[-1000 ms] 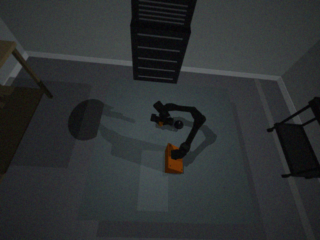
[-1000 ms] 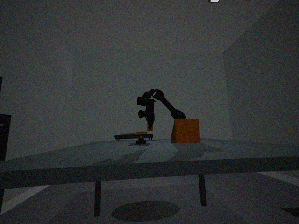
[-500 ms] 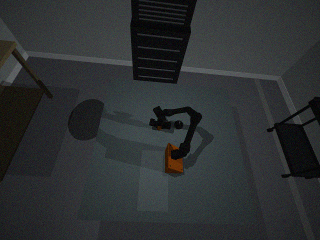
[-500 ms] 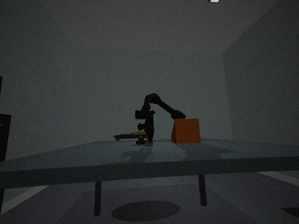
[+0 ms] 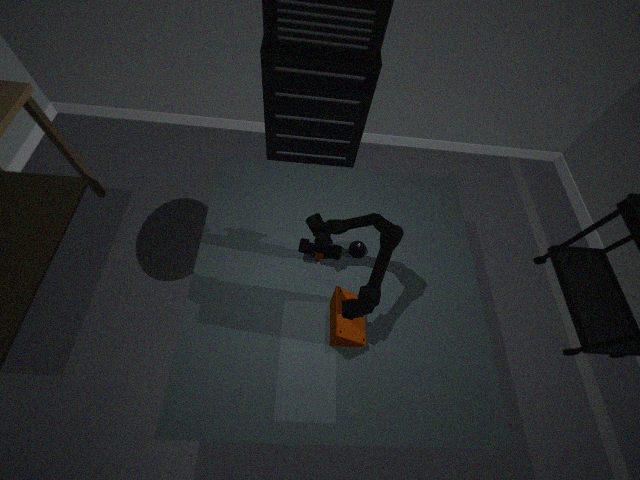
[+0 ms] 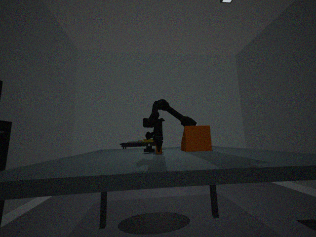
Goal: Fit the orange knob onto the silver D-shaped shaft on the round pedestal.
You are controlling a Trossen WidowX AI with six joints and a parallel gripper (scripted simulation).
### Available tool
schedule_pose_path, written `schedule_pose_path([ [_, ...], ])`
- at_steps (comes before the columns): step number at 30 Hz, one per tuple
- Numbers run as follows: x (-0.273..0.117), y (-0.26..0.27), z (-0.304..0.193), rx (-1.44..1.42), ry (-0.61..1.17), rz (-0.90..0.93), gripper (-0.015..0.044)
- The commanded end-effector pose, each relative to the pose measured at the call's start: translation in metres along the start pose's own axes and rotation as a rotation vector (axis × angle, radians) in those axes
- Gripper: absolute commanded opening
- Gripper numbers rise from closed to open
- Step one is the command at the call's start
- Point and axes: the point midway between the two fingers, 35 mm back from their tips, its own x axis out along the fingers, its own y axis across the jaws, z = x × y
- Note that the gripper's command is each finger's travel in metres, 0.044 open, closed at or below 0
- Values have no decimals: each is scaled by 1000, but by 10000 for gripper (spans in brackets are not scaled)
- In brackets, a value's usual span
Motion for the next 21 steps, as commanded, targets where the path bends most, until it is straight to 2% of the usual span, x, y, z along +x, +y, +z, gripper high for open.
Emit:
schedule_pose_path([
  [1,0,0,0,1,2,0,240],
  [15,0,0,0,1,2,0,240],
  [18,-11,1,0,10,4,0,319],
  [21,-43,2,0,20,4,0,398],
])
